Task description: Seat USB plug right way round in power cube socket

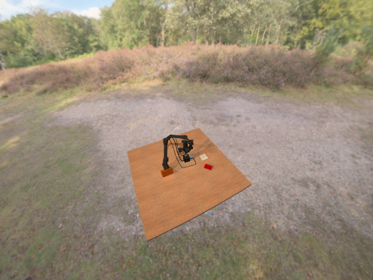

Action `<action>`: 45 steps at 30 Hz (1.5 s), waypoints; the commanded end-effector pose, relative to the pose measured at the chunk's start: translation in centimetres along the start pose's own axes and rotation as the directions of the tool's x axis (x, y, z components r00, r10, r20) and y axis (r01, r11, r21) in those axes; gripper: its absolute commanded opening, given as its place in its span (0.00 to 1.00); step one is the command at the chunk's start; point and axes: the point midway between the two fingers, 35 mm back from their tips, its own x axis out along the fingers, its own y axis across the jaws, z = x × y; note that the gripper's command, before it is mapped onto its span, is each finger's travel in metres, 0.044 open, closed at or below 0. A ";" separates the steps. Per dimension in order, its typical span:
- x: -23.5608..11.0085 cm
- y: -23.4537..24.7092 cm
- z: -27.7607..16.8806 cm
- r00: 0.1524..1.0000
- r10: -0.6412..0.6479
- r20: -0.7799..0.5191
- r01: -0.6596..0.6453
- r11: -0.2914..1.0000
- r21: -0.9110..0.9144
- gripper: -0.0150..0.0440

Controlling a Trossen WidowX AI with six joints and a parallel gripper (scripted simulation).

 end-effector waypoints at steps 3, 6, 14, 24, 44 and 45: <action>0.2 0.0 0.2 1.000 -0.004 0.000 0.004 1.000 0.000 0.25; 0.2 0.0 0.2 1.000 -0.004 0.000 0.004 1.000 0.000 0.25; 0.3 0.0 0.4 1.000 -0.004 0.000 0.004 1.000 0.001 0.25; 0.4 0.0 0.5 1.000 -0.004 0.000 0.004 1.000 0.001 0.25; 0.7 0.0 0.8 1.000 -0.003 0.000 0.003 1.000 0.001 0.25; 0.7 0.0 0.8 1.000 -0.003 0.000 0.003 1.000 0.001 0.25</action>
